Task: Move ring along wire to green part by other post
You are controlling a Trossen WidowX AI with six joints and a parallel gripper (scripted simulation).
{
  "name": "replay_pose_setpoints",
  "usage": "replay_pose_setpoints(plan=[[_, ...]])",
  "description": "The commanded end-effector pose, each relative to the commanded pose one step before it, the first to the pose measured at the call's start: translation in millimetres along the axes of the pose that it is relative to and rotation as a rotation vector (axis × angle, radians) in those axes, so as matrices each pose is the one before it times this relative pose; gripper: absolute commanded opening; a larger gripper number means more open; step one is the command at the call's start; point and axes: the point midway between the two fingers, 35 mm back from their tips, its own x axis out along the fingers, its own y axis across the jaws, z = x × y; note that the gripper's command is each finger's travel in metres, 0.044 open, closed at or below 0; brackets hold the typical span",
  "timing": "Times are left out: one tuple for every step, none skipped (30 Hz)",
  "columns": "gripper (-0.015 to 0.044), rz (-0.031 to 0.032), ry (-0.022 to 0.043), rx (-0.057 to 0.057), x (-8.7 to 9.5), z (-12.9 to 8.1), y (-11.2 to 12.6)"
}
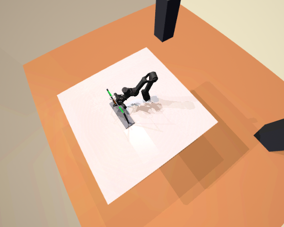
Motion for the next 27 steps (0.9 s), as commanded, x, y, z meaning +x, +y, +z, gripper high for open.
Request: replay_pose_setpoints(plan=[[-0.0150,0.00104,0.00038,0.0048,-0.16,0.12,4.27],[-0.0150,0.00017,0.00007,-0.0003,0.01,0.01,0.96],[-0.0150,0.00020,0.00007,-0.0004,0.01,0.01,0.95],[-0.0150,0.00020,0.00007,-0.0004,0.01,0.01,0.94],[-0.0150,0.00020,0.00007,-0.0004,0.01,0.01,0.94],[-0.0150,0.00020,0.00007,-0.0004,0.01,0.01,0.94],[-0.0150,0.00020,0.00007,-0.0004,0.01,0.02,0.94],[-0.0150,0.00022,0.00007,-0.0005,0.01,0.02,0.93],[-0.0150,0.00023,0.00007,-0.0005,0.01,0.02,0.93],[-0.0150,0.00023,0.00007,-0.0005,0.01,0.02,0.92],[-0.0150,0.00023,0.00007,-0.0005,0.01,0.02,0.92],[-0.0150,0.00023,0.00007,-0.0006,0.01,0.02,0.93],[-0.0150,0.00023,0.00007,-0.0006,0.01,0.01,0.93],[-0.0150,0.00023,0.00007,-0.0006,0.01,0.00,0.92],[-0.0150,0.00023,0.00007,-0.0006,0.01,0.00,0.93],[-0.0150,0.00023,0.00007,-0.0006,0.01,0.00,0.93],[-0.0150,0.00023,0.00007,-0.0005,0.01,0.00,0.93],[-0.0150,0.00021,0.00007,-0.0005,0.01,0.00,0.93],[-0.0150,0.00020,0.00007,-0.0005,0.01,0.00,0.94],[-0.0150,0.00021,0.00007,-0.0004,0.01,0.00,0.94],[-0.0150,0.00020,0.00007,-0.0004,0.01,0.00,0.94],[-0.0150,0.00020,0.00007,-0.0004,0.01,0.00,0.94],[-0.0150,0.00017,0.00007,-0.0003,0.01,0.00,0.95],[-0.0150,0.00016,0.00007,-0.0002,0.01,0.00,0.96],[-0.0150,0.00016,0.00007,-0.0002,0.01,0.00,0.97],[-0.0150,0.00016,0.00007,-0.0002,0.01,0.00,0.97],[-0.0150,0.00016,0.00007,-0.0002,0.01,0.00,0.97]])
